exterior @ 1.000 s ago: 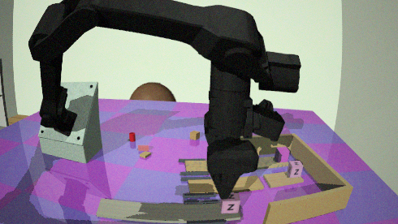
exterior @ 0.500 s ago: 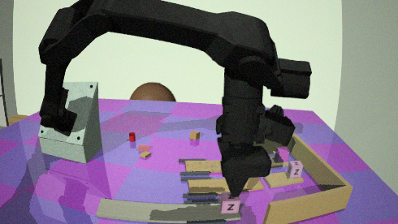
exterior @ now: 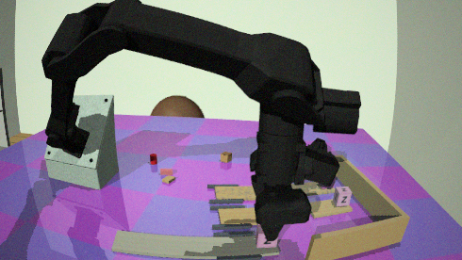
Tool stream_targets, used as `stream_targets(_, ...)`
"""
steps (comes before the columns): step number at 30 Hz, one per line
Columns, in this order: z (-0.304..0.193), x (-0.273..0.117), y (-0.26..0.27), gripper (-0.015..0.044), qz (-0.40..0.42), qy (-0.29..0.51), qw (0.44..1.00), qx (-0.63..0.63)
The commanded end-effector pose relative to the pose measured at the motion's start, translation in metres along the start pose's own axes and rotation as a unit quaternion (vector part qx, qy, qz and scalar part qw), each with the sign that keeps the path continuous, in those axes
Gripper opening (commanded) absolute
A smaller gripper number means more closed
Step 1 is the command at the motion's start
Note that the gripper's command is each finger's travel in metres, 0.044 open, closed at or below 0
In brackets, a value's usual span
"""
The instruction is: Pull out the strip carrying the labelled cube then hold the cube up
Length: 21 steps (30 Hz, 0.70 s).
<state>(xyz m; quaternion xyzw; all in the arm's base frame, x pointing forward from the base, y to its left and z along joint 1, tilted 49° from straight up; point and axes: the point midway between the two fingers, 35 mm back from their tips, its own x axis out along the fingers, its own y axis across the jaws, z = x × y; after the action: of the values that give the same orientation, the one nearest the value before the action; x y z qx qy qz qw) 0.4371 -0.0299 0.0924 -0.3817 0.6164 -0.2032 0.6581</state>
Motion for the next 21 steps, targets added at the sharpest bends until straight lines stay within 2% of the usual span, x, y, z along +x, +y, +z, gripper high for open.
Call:
stream_targets(1,-0.001,0.007,0.001,0.025,-0.001,0.002,1.0,-0.003)
stream_targets(11,-0.002,0.019,0.0,0.025,-0.002,0.002,1.0,-0.003)
stream_targets(15,-0.001,0.017,-0.001,0.0145,0.0,0.001,1.0,0.0)
stream_targets(21,-0.001,0.017,-0.001,0.0105,0.0,0.001,1.0,0.0)
